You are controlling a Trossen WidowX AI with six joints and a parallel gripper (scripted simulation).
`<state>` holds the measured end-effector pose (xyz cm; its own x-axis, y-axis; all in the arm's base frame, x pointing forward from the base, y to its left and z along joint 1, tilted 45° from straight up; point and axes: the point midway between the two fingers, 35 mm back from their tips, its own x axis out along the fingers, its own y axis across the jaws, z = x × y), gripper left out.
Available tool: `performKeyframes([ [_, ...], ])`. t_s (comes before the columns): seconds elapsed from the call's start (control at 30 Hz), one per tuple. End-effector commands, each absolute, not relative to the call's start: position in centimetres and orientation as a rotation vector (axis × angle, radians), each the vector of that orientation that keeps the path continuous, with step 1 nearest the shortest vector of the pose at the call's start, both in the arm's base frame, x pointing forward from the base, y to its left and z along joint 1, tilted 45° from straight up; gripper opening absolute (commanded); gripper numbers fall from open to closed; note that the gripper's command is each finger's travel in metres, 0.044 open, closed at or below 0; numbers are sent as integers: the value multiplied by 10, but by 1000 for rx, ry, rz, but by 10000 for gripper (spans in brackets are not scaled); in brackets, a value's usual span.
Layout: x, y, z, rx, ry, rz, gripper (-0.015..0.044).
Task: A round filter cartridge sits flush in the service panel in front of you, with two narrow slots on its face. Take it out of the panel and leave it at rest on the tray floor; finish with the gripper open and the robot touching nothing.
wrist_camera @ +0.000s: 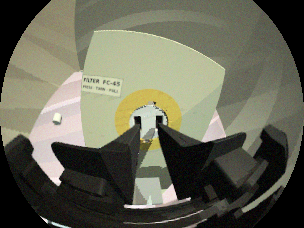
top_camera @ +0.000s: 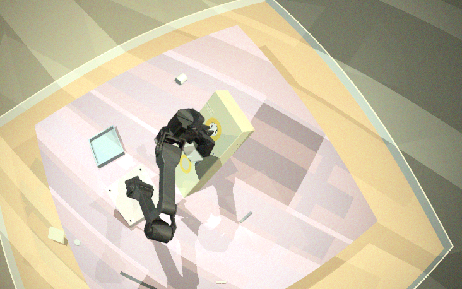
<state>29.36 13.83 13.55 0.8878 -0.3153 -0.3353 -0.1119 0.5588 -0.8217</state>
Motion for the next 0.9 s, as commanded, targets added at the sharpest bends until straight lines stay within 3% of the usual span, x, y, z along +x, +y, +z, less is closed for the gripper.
performKeyframes([
  [0.0,293,138,134,-987,485,-121,95],
  [0.87,297,139,136,-986,485,-121,95],
])
